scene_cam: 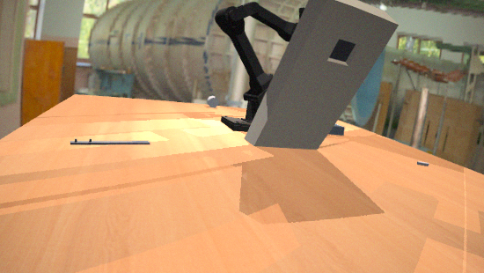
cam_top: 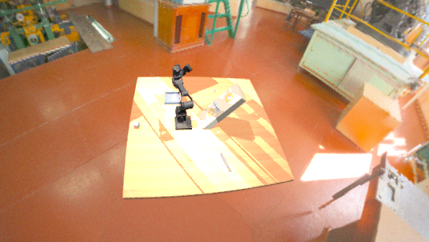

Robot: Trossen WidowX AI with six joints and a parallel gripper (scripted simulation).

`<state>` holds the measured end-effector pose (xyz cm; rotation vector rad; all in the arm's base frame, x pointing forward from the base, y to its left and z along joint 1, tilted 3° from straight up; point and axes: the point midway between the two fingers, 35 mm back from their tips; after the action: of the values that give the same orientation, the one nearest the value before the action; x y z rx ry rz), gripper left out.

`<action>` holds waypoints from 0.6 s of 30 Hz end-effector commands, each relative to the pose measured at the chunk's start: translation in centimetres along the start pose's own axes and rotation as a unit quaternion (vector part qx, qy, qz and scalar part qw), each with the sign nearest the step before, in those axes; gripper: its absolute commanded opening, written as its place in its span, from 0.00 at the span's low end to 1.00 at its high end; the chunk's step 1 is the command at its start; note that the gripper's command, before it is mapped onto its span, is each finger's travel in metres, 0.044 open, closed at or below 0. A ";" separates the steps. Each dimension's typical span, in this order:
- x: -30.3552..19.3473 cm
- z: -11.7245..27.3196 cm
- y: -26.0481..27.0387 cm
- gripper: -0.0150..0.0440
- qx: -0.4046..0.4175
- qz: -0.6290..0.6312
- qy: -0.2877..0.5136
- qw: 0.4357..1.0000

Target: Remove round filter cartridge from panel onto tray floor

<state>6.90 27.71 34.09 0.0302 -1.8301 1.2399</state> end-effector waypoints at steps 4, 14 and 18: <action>-4.7 -4.3 -4.9 0.41 -0.041 -0.102 0.081 0.991; -13.3 -5.8 -12.1 0.41 -0.114 -0.267 0.200 0.936; -16.9 -4.9 -14.7 0.41 -0.153 -0.352 0.245 0.890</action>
<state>24.80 19.81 33.82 0.1298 -1.4321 0.5644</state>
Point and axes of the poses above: the point midway between the two fingers, 35 mm back from their tips, its own z axis back along the fingers, its own y axis across the jaws, x = y × z, and after that the axes turned 1 degree about z, right-handed
